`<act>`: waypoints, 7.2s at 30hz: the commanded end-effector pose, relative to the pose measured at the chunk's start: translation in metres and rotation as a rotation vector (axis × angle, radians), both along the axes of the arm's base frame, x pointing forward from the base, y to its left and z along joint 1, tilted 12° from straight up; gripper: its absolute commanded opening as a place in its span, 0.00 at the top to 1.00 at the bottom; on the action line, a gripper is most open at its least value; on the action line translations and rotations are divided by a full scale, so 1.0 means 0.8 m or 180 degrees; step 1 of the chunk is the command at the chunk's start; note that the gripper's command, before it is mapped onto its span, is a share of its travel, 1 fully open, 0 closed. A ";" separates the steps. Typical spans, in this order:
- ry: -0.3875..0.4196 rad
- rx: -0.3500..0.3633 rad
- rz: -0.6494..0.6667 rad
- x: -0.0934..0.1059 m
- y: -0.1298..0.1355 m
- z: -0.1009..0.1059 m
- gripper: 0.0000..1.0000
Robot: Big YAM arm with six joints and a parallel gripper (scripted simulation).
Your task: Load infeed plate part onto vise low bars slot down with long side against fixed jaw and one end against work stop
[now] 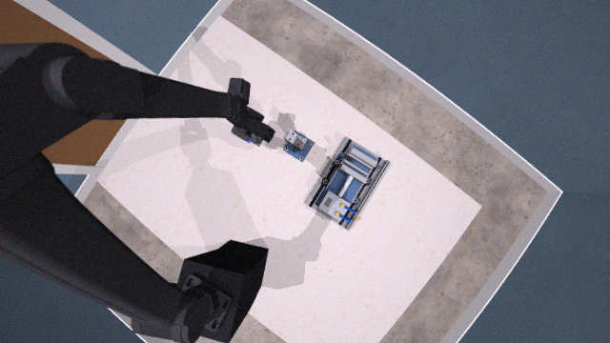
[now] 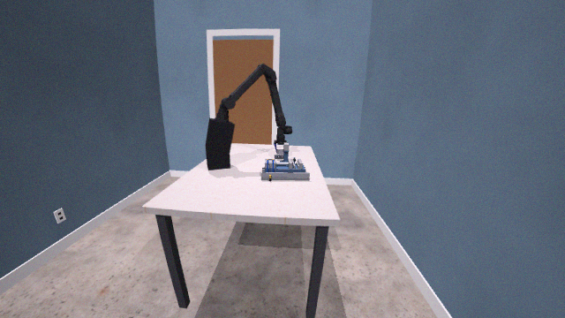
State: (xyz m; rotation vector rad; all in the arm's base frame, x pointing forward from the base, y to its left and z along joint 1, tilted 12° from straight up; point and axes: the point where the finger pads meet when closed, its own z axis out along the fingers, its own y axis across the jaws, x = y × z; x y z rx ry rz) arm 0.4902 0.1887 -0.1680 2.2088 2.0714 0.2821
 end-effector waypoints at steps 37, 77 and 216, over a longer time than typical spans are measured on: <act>-0.0033 0.0020 0.0005 -0.035 -0.004 0.175 1.00; -0.0091 0.0043 0.0001 -0.030 -0.001 0.239 1.00; -0.0204 -0.0529 0.2526 -0.025 -0.073 0.231 1.00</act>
